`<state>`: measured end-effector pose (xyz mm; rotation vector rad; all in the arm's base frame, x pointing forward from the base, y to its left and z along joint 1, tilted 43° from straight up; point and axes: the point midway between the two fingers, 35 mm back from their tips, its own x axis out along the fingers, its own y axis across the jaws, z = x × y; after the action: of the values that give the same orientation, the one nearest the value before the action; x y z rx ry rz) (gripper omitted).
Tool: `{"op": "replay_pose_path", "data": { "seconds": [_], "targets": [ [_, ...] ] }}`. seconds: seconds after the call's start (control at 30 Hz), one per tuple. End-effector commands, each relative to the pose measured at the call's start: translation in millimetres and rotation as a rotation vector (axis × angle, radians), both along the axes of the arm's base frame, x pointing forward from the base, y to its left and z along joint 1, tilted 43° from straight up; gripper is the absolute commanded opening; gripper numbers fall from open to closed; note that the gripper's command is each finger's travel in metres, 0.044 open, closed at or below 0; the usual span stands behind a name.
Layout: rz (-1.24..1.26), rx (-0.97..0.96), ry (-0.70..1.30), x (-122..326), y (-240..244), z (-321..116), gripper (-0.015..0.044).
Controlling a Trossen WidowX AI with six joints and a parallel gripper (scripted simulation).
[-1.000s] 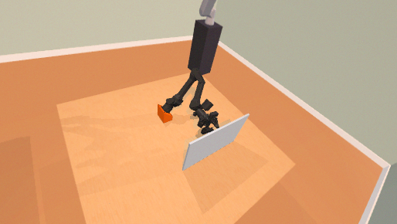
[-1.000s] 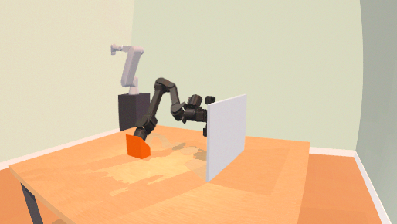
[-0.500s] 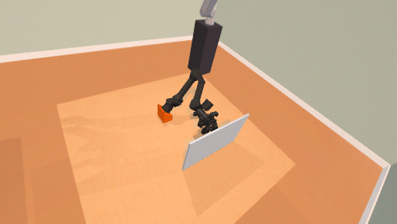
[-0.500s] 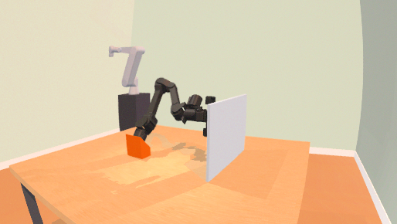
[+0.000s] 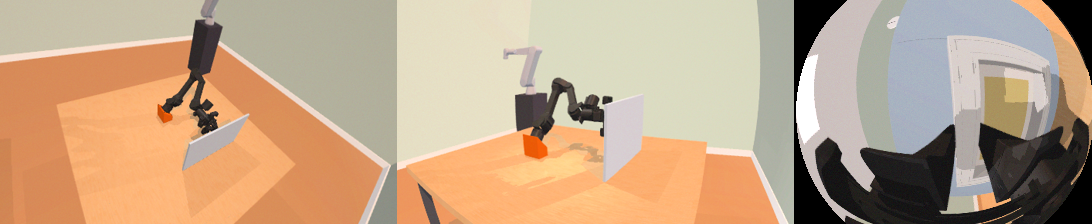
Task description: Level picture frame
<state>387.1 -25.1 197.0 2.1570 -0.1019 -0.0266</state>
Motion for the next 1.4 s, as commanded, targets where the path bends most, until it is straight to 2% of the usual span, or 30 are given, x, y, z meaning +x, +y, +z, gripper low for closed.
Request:
{"op": "replay_pose_path", "data": {
  "seconds": [0.0,1.37],
  "targets": [
    [0.004,0.003,0.001,0.1,0.2,0.4,0.0000],
    [0.004,0.002,0.001,-0.5,-5.6,8.4,0.0000]
  ]
}}
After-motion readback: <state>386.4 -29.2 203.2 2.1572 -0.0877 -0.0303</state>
